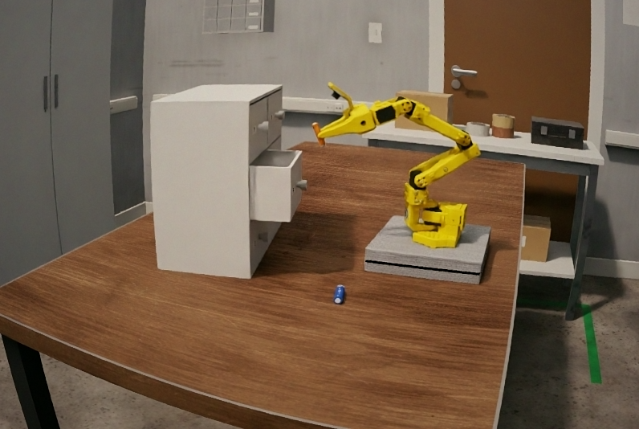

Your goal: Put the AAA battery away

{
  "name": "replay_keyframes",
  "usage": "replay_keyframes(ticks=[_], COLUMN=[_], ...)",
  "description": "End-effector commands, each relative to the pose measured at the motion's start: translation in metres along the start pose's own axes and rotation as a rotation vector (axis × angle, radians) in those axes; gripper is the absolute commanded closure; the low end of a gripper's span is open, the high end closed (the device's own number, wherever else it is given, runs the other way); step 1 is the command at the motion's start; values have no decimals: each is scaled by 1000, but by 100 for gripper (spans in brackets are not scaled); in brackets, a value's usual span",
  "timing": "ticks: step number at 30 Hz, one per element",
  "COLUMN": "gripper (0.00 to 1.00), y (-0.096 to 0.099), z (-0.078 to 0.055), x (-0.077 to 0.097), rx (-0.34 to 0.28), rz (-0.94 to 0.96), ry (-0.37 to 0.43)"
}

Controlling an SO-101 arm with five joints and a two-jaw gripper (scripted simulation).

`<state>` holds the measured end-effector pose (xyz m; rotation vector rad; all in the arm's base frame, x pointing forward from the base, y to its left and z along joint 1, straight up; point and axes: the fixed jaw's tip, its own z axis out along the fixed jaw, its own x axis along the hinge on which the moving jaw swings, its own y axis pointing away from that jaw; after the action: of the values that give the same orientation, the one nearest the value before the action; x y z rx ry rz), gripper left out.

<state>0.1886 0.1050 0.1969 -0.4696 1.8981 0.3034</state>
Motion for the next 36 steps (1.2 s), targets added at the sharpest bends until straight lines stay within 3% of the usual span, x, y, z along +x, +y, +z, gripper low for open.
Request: replay_keyframes(ticks=[1,36], gripper=[100,100], y=[-2,-3], z=[0,0], x=[-5,-9], rx=[7,13], rz=[11,14], ry=[-19,-18])
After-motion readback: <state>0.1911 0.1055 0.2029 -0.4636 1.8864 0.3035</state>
